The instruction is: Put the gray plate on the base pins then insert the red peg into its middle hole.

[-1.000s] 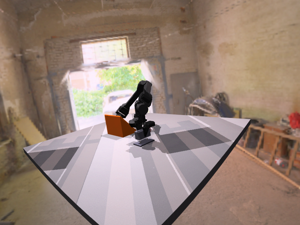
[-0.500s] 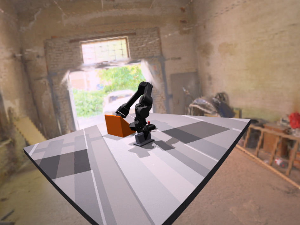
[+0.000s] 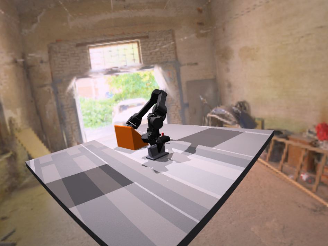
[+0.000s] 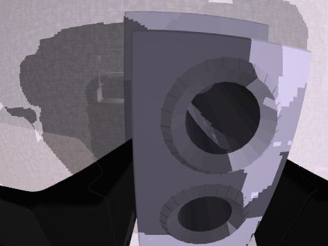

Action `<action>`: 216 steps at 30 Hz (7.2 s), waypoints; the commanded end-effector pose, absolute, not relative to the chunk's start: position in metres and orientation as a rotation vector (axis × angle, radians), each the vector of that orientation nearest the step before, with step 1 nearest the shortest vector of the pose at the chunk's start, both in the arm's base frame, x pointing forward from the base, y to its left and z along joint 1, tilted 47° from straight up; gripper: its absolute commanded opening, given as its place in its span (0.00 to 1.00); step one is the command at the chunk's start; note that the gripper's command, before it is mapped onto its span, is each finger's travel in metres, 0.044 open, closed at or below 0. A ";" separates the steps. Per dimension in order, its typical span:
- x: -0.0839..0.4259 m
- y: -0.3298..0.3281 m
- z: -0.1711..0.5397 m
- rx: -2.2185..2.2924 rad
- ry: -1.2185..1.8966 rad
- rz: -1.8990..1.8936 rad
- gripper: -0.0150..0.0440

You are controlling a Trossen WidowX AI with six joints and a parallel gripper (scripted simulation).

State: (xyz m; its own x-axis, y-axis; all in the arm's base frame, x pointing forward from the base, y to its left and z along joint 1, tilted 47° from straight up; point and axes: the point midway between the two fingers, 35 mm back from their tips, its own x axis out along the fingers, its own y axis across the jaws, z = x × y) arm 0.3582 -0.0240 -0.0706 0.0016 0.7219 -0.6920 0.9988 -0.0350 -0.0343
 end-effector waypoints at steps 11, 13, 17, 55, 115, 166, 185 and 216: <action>0.358 -0.024 -0.070 1.806 1.769 -0.760 1.00; 0.359 -0.026 -0.069 1.806 1.769 -0.761 1.00; 0.364 -0.068 -0.033 1.807 1.766 -0.769 1.00; 0.236 0.016 0.146 1.470 1.775 -0.272 1.00; 0.237 0.093 0.075 1.472 1.775 -0.268 0.60; 0.260 0.032 0.116 1.471 1.763 -0.280 0.25; 0.298 -0.001 0.091 1.463 1.762 -0.282 0.25; 0.345 -0.059 0.030 1.462 1.763 -0.278 0.25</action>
State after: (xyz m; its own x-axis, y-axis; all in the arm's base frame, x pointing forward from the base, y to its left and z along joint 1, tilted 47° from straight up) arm 0.3423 -0.0535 0.0389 0.0082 0.7206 -0.6933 0.8996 0.2975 0.3198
